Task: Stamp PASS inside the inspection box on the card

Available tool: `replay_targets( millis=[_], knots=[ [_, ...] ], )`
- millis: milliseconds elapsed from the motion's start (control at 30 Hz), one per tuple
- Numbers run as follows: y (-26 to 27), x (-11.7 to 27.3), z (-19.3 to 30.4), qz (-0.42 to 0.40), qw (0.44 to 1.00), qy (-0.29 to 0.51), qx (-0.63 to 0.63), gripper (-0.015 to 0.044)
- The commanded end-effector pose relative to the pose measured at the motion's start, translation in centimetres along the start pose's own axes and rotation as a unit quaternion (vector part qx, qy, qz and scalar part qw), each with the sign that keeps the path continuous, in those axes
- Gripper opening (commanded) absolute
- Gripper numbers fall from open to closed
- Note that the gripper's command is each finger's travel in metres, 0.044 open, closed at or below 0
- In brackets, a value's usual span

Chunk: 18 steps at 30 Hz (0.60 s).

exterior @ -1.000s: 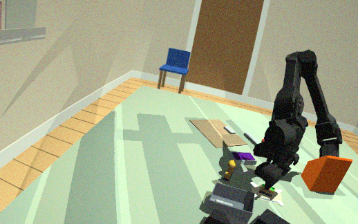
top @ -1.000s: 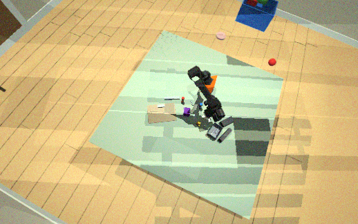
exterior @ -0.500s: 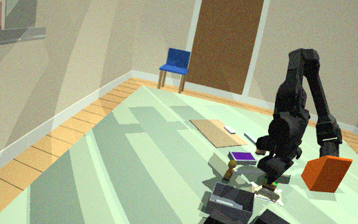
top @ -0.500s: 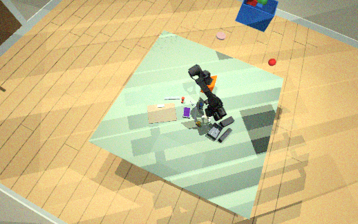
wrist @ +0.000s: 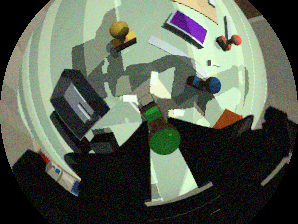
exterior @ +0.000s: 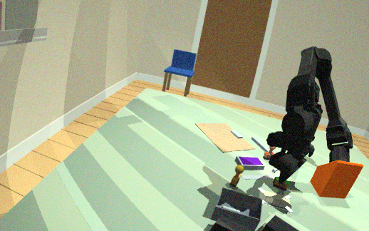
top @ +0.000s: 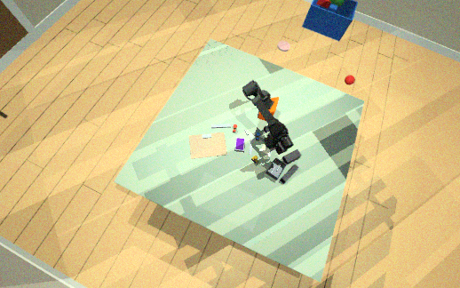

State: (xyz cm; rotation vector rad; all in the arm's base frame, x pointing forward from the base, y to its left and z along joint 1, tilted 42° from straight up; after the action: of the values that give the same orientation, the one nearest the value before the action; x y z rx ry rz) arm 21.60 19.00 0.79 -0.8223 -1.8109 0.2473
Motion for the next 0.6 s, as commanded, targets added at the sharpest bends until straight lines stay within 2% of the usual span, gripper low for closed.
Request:
replay_targets(
  millis=[0,267,567],
  knots=[
    [0.1,0.9,-0.1,-0.004,1.000,0.001,-0.003,0.0000],
    [0.2,1.7,-0.3,-0.004,1.000,0.001,-0.003,0.0000],
    [2.1,2.0,-3.5,-0.006,1.000,0.001,-0.005,0.0000]
  ],
)
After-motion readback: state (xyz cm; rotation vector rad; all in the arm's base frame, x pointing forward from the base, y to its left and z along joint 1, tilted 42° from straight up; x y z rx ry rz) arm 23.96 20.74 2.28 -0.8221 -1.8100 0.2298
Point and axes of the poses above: the point midway between the two fingers, 35 mm back from their tips, its own x axis back along the fingers, its own y axis across the jaws, z = x × y, the point moved 8 cm from there along x, back along the fingers, and after that the axes turned 10 degrees about x, right-handed, at the moved point
